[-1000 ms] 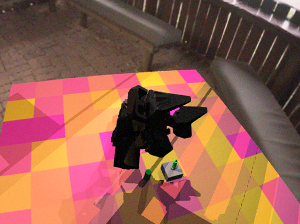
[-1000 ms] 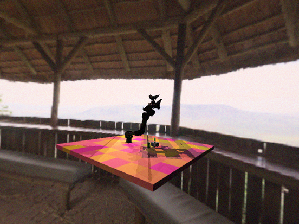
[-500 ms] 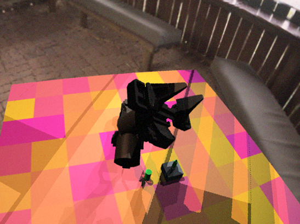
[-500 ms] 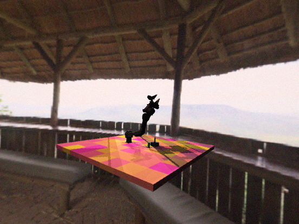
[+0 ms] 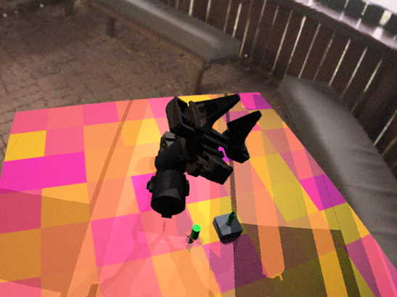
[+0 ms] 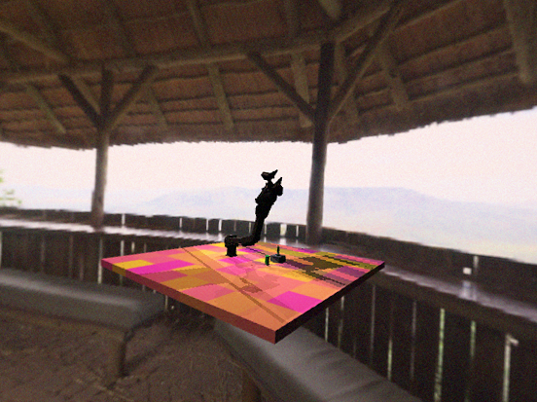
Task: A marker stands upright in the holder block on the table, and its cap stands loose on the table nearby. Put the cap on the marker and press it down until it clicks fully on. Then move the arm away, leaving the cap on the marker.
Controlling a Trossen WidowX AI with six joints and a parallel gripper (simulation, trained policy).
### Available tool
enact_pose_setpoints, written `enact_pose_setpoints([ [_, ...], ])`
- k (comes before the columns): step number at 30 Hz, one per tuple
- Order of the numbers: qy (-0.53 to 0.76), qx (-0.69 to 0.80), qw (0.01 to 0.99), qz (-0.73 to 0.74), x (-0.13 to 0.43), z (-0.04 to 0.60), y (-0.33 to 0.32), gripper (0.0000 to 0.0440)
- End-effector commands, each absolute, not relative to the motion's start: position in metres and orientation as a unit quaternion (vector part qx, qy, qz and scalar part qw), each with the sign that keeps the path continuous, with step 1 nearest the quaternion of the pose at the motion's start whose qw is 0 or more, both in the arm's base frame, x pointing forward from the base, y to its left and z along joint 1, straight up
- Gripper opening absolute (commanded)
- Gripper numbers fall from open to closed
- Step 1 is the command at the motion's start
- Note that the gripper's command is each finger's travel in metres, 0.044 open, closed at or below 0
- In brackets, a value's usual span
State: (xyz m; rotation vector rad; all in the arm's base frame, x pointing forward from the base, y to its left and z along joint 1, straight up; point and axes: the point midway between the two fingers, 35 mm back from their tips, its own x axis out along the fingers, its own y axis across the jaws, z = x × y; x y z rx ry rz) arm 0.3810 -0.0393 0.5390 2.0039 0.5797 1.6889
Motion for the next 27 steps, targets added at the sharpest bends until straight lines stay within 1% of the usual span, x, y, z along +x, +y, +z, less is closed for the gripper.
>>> enact_pose_setpoints([
  [1, 0.216, 0.719, 0.222, 0.623, 0.374, 0.537, -0.039, 0.0303],
  [27, 0.277, 0.627, 0.209, 0.697, 0.304, 0.532, -0.027, 0.0312],
])
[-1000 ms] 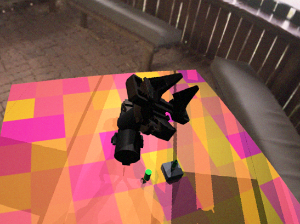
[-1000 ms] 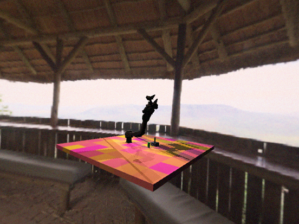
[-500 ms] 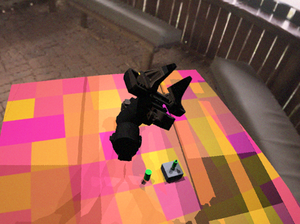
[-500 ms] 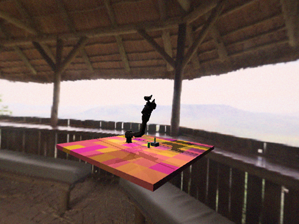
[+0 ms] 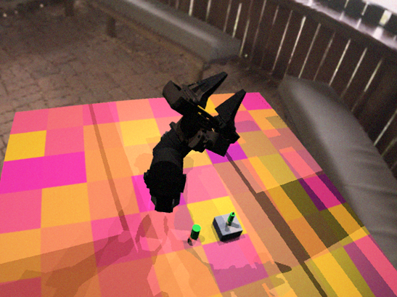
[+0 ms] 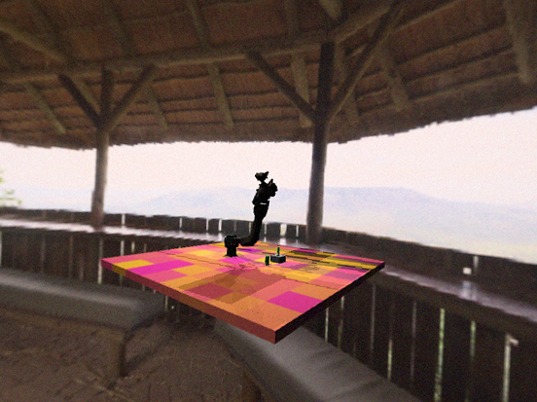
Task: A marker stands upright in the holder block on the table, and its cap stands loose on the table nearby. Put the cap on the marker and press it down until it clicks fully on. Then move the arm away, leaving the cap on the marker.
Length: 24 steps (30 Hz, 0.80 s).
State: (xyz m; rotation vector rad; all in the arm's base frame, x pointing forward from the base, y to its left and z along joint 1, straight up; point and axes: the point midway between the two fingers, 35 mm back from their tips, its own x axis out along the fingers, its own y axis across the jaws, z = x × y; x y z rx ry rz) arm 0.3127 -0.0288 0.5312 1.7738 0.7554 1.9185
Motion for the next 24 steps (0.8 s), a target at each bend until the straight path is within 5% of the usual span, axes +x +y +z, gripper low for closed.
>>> enact_pose_setpoints([
  [1, 0.28, 0.624, 0.209, 0.699, 0.301, 0.532, -0.026, 0.0312],
  [24, 0.347, 0.53, 0.222, 0.741, 0.23, 0.523, -0.012, 0.0314],
])
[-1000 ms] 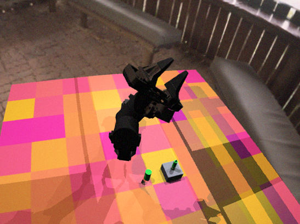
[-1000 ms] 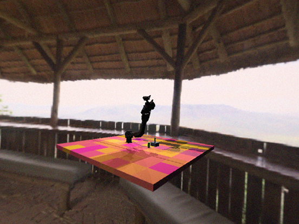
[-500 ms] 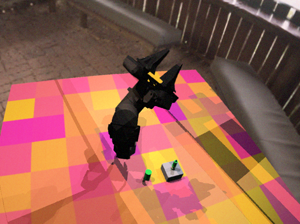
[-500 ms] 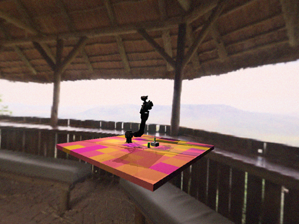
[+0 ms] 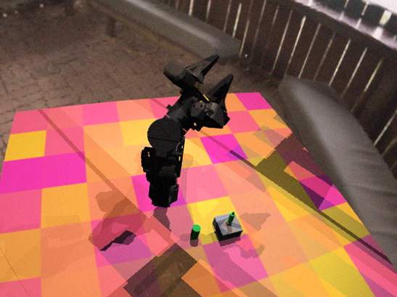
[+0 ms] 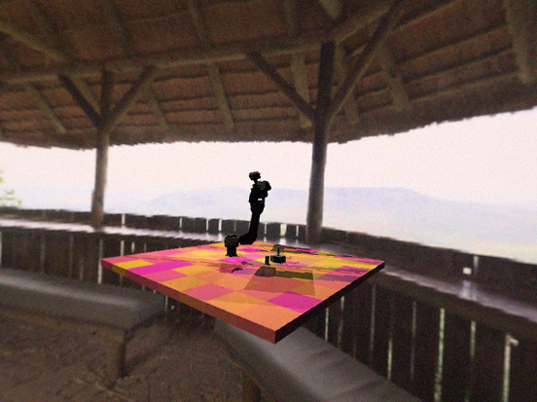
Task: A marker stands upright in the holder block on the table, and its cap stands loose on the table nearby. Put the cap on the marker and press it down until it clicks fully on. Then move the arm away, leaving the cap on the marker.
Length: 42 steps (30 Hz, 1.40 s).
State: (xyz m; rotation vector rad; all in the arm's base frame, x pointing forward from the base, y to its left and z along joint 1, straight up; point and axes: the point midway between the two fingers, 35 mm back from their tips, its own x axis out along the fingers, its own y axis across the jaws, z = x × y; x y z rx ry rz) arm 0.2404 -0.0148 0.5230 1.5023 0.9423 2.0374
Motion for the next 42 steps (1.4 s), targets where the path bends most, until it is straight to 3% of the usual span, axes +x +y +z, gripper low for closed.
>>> enact_pose_setpoints([
  [1, 0.35, 0.526, 0.223, 0.742, 0.227, 0.523, -0.012, 0.0314],
  [42, 0.46, 0.372, 0.322, 0.739, 0.104, 0.493, 0.015, 0.0314],
])
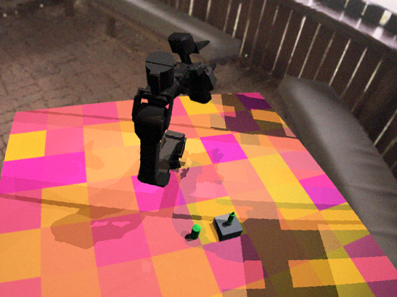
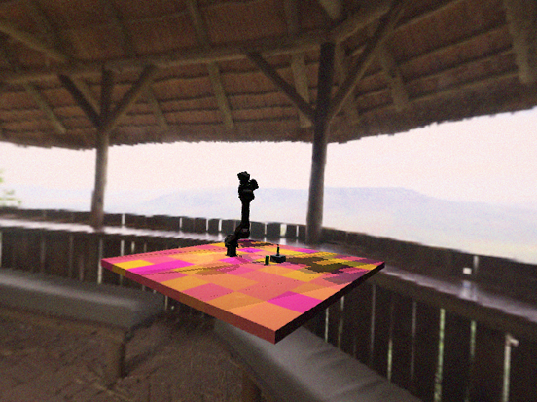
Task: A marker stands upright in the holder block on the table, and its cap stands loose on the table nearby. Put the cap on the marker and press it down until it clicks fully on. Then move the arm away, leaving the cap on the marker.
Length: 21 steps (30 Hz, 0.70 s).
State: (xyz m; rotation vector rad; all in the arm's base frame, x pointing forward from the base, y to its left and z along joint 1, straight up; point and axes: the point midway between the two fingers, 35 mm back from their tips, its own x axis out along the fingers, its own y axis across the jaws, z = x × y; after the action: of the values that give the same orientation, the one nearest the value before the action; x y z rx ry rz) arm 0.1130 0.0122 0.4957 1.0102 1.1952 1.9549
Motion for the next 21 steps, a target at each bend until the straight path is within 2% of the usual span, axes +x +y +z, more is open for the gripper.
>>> enact_pose_setpoints([
  [1, 0.462, 0.369, 0.325, 0.738, 0.101, 0.492, 0.016, 0.0314],
  [21, 0.499, 0.319, 0.399, 0.7, 0.057, 0.475, 0.032, 0.0315],
])
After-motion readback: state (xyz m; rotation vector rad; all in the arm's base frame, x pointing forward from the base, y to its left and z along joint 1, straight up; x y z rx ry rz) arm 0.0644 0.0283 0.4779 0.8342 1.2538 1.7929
